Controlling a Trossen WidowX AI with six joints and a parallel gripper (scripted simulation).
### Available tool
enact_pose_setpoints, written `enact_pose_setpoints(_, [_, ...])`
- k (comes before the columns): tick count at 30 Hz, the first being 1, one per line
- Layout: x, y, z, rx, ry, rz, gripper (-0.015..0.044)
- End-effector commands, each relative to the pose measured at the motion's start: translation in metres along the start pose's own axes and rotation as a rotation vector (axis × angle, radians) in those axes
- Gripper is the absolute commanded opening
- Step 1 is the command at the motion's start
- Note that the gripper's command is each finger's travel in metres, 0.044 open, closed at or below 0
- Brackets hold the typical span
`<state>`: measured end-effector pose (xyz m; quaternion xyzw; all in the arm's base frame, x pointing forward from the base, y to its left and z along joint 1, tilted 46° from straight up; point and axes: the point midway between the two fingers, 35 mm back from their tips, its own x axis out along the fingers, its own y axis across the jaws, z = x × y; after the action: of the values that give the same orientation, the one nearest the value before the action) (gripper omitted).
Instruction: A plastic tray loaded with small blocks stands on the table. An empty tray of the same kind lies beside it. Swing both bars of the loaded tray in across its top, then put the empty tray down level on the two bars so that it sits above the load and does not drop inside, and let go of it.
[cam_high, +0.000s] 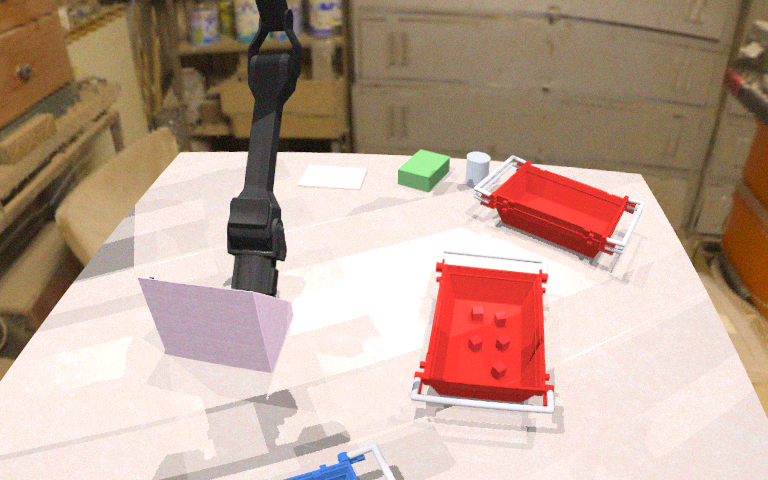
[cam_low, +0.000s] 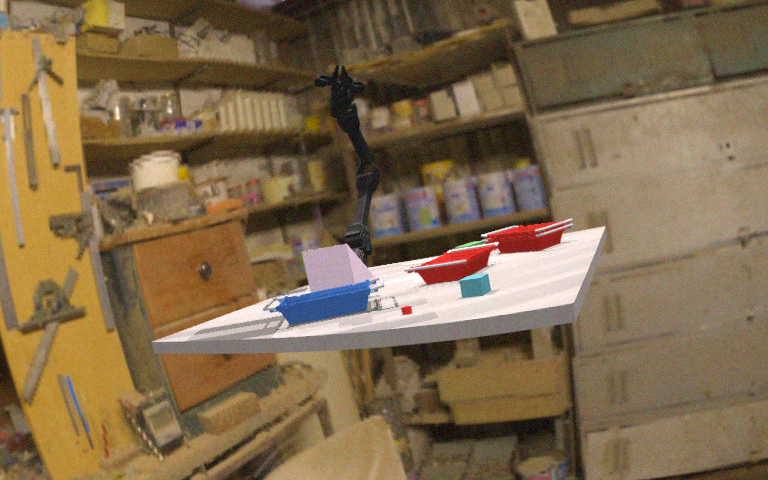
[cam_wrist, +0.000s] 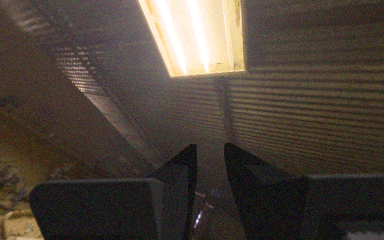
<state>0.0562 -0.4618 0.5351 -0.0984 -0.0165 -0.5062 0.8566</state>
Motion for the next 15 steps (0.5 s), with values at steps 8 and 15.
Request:
enact_pose_setpoints(8, [0.042,0.141,-0.065,0.110,0.206,0.334,0.0087])
enact_pose_setpoints(15, [0.041,0.232,-0.102,0.171,0.358,0.534,0.0087])
